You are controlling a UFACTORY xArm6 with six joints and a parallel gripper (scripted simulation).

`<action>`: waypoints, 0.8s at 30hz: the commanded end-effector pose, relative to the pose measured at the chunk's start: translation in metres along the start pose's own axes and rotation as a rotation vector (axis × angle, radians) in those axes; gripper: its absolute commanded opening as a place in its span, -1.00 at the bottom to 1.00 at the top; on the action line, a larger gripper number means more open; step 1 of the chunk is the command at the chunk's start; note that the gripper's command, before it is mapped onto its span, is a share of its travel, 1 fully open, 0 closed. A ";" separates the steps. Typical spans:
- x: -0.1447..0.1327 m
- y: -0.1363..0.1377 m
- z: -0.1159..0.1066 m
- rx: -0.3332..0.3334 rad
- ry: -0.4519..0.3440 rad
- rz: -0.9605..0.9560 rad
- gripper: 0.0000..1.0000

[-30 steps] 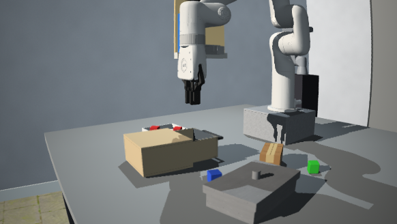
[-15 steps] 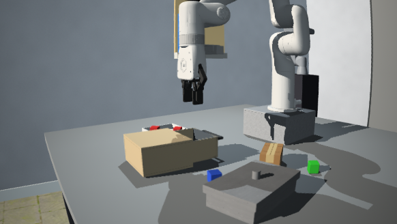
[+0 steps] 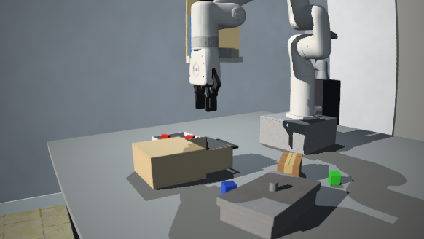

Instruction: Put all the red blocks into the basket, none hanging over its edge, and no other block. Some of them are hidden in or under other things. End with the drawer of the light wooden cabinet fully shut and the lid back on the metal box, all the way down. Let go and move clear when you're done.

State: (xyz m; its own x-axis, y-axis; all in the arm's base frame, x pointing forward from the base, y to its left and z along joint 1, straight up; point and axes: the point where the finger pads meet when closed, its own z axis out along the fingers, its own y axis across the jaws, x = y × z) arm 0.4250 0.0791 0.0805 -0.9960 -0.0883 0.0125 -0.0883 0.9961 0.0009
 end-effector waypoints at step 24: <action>-0.002 0.000 0.010 -0.001 -0.004 0.000 0.19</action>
State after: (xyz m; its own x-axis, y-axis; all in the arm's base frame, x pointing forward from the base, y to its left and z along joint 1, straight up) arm 0.4246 0.0790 0.0699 -0.9960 -0.0886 0.0138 -0.0886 0.9961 0.0012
